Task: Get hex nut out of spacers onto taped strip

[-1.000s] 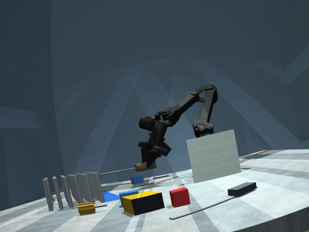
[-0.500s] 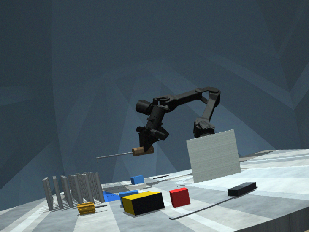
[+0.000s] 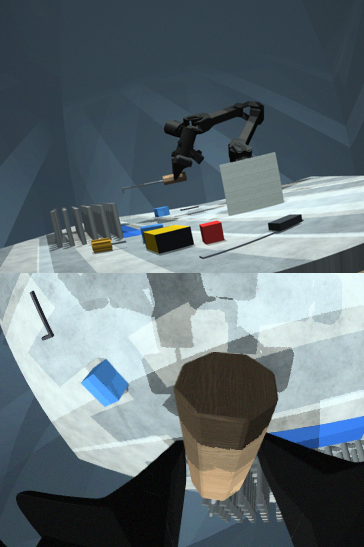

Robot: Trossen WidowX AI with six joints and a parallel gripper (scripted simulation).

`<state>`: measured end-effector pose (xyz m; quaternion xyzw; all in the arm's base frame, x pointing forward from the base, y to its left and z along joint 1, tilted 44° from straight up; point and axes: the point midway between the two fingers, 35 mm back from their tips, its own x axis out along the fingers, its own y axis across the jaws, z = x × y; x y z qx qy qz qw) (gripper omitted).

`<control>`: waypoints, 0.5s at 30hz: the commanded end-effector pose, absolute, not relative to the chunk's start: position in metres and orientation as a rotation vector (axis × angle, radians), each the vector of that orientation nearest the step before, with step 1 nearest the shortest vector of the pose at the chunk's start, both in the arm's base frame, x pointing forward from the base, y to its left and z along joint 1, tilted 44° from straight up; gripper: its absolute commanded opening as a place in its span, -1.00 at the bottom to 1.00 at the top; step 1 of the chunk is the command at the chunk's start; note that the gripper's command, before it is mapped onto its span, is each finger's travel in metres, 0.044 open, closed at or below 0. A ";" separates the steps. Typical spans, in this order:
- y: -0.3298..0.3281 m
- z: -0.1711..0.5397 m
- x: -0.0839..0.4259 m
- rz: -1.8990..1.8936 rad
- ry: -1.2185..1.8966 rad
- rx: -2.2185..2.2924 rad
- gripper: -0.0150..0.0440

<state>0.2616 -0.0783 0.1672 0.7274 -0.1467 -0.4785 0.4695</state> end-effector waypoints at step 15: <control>-0.139 0.235 0.222 -1.051 -1.048 2.027 -0.49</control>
